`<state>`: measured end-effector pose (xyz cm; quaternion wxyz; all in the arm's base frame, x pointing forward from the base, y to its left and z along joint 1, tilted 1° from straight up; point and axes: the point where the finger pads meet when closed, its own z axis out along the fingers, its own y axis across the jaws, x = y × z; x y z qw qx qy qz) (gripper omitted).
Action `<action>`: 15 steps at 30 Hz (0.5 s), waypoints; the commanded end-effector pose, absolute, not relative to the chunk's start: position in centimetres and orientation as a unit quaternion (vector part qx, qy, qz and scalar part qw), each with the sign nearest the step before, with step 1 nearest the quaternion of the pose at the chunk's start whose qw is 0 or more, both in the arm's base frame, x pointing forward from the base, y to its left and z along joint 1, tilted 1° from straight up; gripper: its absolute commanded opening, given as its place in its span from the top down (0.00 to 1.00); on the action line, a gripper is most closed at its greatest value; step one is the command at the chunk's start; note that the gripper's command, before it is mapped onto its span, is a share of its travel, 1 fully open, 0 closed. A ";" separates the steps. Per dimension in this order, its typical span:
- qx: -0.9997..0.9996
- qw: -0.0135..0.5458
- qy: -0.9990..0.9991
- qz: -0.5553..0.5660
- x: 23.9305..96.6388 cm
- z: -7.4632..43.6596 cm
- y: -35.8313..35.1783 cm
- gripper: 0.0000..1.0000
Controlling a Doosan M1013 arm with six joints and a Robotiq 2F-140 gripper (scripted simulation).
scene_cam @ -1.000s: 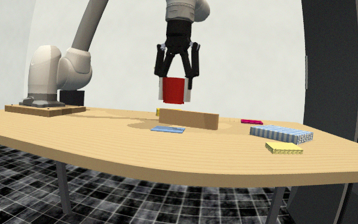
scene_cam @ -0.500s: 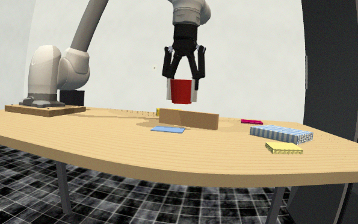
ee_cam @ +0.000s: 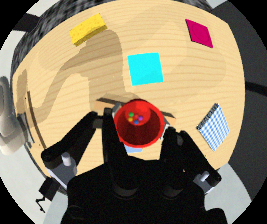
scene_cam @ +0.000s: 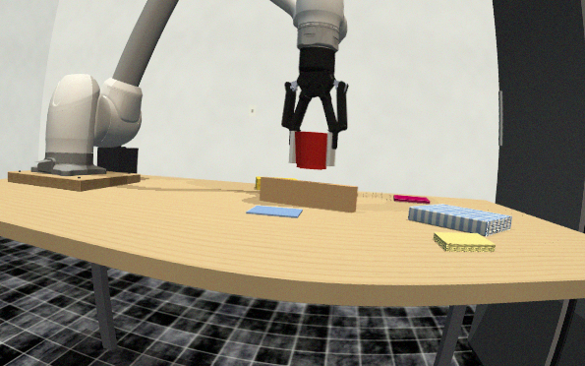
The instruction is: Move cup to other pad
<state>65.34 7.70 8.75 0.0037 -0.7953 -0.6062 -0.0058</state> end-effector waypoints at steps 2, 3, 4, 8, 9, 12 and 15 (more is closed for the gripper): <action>-0.795 0.004 -0.606 -0.006 65.7 8.8 8.9 0.51; -0.795 0.004 -0.606 -0.006 65.8 8.8 9.4 0.51; -0.795 0.004 -0.606 -0.006 65.9 8.8 9.9 0.51; -0.795 0.004 -0.606 -0.006 66.4 8.8 11.7 0.51; -0.795 0.004 -0.606 -0.006 66.5 8.8 12.1 0.51; -0.795 0.004 -0.606 -0.006 66.8 8.8 13.3 0.51; -0.795 0.004 -0.606 -0.006 67.1 8.8 14.4 0.51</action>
